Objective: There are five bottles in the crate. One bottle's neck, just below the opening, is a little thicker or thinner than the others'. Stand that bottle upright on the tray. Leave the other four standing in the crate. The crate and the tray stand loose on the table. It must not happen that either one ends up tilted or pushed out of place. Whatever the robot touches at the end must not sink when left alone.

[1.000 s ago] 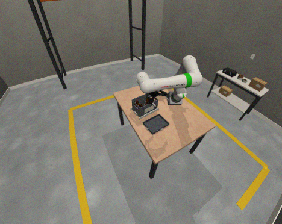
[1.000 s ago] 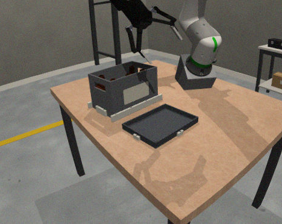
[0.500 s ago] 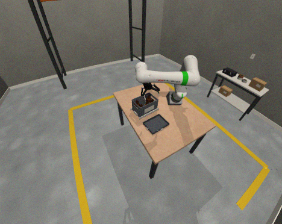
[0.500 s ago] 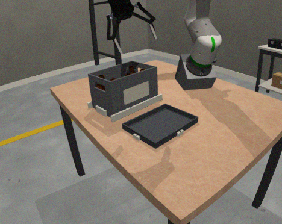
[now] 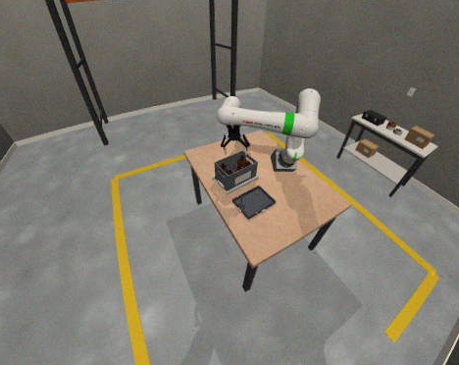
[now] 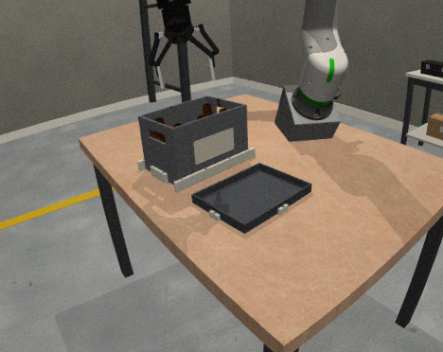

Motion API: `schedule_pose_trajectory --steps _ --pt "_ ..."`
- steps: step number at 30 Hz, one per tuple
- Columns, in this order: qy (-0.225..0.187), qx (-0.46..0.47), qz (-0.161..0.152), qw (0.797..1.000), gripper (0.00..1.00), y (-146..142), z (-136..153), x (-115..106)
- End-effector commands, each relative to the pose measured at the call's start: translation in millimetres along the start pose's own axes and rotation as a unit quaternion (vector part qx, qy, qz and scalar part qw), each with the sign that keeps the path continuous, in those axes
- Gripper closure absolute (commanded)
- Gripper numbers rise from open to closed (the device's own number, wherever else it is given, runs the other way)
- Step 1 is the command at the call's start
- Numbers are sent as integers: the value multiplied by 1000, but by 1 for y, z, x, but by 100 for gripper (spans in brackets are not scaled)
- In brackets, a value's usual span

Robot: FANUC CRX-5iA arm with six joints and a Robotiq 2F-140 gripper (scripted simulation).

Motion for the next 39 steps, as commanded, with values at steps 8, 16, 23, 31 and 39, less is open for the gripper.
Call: schedule_pose_trajectory --steps 8,16,23,31,39 --pt "-4 28 -47 999 0 -15 -53 11" --pt "-4 29 -48 998 90 -15 -54 12" --pt "-4 29 -48 998 90 -15 -54 12" --pt "-4 29 -48 998 90 -15 -54 12" --pt "-4 29 -48 998 90 -15 -54 12"
Point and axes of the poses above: the point where the finger pads meet when closed, its own x axis out along the fingers, its own y axis across the jaws, z = x × y, the point moved 6 cm from there along -x, back along the fingers, and after that the axes turned 5 degrees about -x, right-handed, at the moved point
